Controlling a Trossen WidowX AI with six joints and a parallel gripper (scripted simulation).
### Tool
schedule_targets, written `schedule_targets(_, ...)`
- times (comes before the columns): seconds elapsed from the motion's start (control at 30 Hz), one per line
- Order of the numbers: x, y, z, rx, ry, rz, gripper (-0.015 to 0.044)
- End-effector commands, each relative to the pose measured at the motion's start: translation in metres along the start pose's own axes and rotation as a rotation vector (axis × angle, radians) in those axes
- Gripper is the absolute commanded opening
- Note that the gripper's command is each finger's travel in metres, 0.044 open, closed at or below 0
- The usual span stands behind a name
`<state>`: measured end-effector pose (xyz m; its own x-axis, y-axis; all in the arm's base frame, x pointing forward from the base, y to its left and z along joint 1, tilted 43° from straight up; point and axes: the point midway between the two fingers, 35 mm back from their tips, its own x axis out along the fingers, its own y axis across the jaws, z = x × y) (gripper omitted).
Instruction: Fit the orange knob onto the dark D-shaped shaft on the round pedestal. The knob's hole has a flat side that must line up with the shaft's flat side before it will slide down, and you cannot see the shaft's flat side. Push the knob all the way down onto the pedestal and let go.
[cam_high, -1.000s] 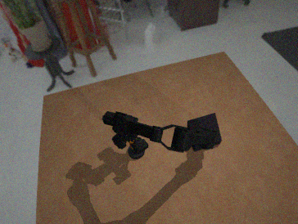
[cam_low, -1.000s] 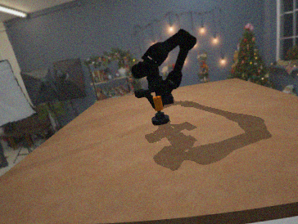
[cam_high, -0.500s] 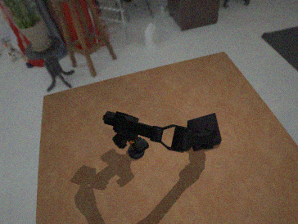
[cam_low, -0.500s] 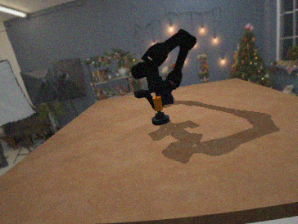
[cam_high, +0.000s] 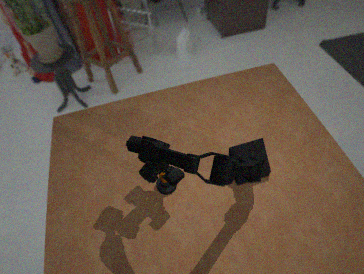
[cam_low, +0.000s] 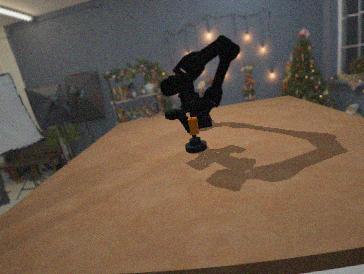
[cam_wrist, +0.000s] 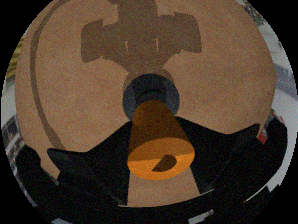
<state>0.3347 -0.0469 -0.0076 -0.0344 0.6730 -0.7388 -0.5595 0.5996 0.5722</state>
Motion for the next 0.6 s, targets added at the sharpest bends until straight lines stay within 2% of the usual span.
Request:
schedule_targets(0.0,-0.0021,-0.0009,0.0029,-0.056,-0.001,-0.007,0.0000)
schedule_targets(0.57,0.0011,-0.0032,0.0015,-0.056,-0.001,-0.007,0.0000)
